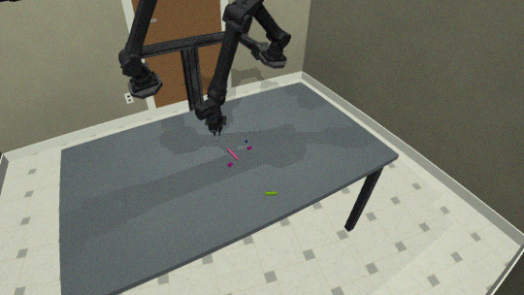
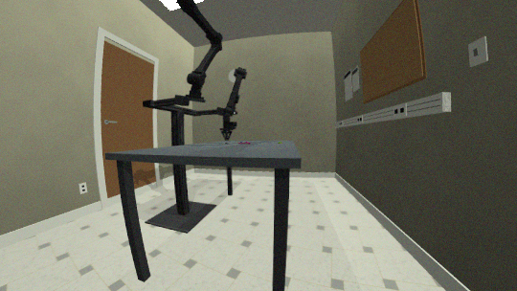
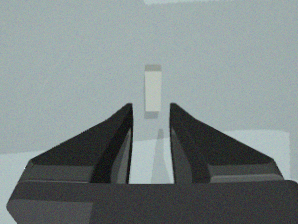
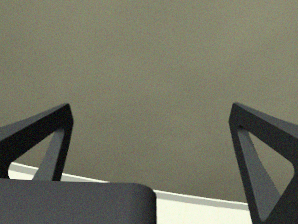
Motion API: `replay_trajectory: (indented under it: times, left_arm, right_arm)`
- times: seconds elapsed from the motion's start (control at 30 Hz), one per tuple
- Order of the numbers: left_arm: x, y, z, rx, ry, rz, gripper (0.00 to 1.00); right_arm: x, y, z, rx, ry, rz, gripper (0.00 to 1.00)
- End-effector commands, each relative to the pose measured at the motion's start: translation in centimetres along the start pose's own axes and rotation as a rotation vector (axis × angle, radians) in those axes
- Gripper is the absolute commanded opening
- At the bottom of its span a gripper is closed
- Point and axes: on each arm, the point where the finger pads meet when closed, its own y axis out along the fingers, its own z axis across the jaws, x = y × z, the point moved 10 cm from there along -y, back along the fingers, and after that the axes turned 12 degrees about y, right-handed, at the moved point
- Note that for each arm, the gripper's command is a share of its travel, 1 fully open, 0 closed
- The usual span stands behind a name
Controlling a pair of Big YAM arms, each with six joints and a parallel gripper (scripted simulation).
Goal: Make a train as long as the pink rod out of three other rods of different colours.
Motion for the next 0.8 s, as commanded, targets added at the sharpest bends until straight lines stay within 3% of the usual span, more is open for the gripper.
replay_trajectory:
  times: [0.0,0.2,0.23,0.33,0.77]
  left_arm:
    - [0.5,0.8,-0.2,-0.005,0.003,-0.017,0.23]
    - [0.7,1.2,0.0,-0.005,-0.008,-0.018,0.23]
    - [1.7,-0.1,-0.6,-0.020,-0.009,-0.047,0.23]
    - [0.4,1.5,-0.2,-0.004,0.001,-0.016,0.23]
    - [0.5,1.5,-0.1,-0.005,-0.004,-0.019,0.23]
  right_arm:
    - [1.9,-0.7,-0.5,-0.011,0.010,-0.065,1.00]
    - [1.9,-0.7,-0.5,-0.011,0.010,-0.065,1.00]
    - [1.9,-0.7,-0.5,-0.011,0.010,-0.065,1.00]
    - [1.9,-0.7,-0.5,-0.011,0.010,-0.065,1.00]
    - [1.9,-0.7,-0.5,-0.011,0.010,-0.065,1.00]
